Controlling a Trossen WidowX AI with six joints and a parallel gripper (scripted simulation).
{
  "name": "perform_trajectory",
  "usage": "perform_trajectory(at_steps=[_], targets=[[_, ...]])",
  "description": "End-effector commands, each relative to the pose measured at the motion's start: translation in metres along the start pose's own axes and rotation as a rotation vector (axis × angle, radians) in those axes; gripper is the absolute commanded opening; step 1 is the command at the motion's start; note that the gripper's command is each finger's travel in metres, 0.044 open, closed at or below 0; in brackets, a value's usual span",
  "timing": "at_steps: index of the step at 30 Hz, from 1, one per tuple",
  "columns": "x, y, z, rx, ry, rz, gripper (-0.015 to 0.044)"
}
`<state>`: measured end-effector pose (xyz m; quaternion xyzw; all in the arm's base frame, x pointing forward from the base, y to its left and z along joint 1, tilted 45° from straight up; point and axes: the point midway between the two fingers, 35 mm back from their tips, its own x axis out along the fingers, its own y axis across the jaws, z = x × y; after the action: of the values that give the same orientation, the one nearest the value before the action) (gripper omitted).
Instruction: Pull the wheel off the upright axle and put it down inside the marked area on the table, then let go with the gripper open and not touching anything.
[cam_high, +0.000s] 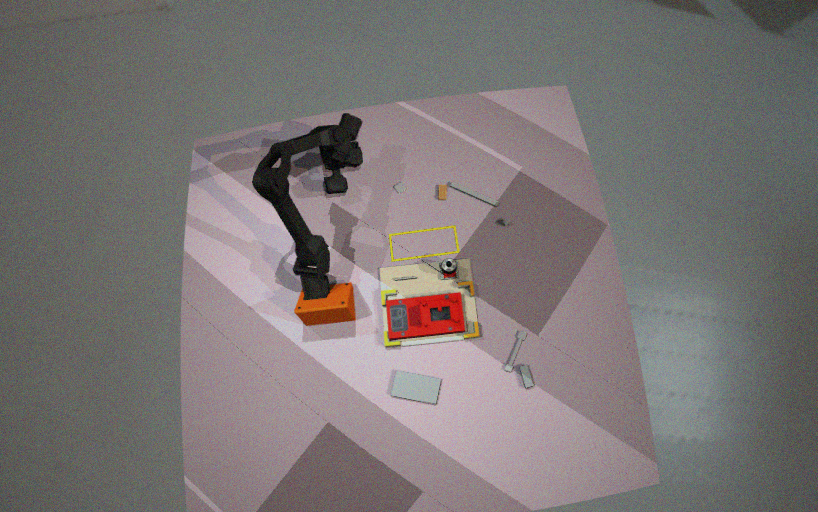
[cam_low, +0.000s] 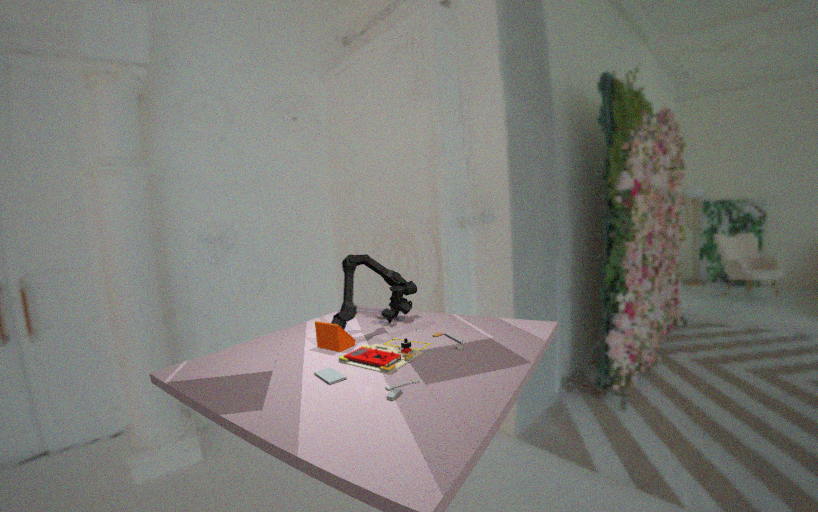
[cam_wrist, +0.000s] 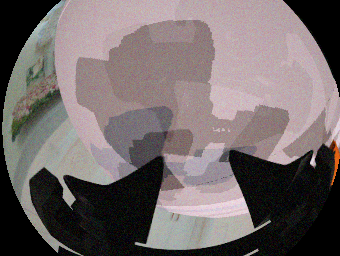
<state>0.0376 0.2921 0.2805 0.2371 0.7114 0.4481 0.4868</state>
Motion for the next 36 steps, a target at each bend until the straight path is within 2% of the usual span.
perform_trajectory(at_steps=[1,7,16,24,31,36], targets=[[-0.028,-0.001,0.055,-0.053,-0.169,0.002,0.03],[-0.057,-0.036,0.116,-0.04,-0.273,-0.095,0.03],[-0.137,-0.138,0.194,0.063,-0.392,-0.273,0.03],[-0.212,-0.228,0.211,0.128,-0.415,-0.298,0.03],[-0.274,-0.313,0.201,0.124,-0.402,-0.28,0.03],[-0.288,-0.335,0.193,0.119,-0.402,-0.265,0.03]])
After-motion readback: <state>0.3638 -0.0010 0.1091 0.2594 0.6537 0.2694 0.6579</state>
